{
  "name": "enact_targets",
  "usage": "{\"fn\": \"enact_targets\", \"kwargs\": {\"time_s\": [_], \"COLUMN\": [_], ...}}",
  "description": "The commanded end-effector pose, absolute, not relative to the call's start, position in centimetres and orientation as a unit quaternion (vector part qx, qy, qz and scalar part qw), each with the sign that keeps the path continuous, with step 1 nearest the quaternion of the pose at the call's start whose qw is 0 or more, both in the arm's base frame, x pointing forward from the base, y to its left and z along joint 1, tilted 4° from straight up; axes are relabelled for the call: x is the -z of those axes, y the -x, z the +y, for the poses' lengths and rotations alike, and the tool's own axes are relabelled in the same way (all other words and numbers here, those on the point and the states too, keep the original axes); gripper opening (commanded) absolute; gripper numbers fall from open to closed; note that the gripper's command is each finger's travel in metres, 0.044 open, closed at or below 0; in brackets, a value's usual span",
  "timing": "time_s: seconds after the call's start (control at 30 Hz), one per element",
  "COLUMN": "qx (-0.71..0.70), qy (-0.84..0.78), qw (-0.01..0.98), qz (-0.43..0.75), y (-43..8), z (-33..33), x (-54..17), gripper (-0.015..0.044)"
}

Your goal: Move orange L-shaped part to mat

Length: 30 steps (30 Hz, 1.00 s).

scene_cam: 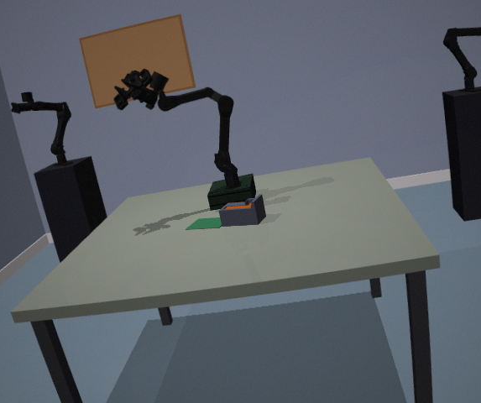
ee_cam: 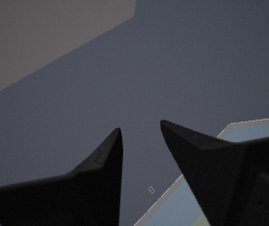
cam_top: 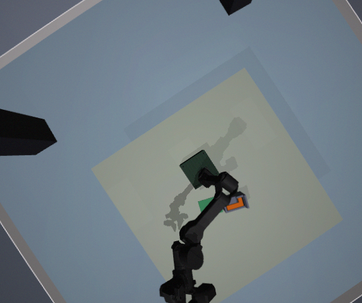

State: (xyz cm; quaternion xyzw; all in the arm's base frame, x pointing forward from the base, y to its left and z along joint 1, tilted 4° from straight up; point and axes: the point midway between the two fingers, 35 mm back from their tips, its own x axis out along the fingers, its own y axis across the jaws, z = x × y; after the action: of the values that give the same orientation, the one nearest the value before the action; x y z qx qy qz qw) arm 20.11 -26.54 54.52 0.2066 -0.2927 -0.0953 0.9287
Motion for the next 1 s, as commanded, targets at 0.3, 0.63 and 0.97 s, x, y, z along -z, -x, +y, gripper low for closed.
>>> {"fn": "enact_targets", "kwargs": {"time_s": [0.3, 0.63, 0.97], "qx": [0.071, 0.071, 0.094], "qy": [-0.447, -0.473, -0.28], "qw": [0.888, 0.854, 0.788], "qz": [-0.084, 0.207, 0.541], "y": [-36.9, -43.7, -37.0], "z": [-21.3, -7.1, 8.9], "x": [-42.1, -28.7, -15.8], "gripper": [0.018, 0.018, 0.018]}}
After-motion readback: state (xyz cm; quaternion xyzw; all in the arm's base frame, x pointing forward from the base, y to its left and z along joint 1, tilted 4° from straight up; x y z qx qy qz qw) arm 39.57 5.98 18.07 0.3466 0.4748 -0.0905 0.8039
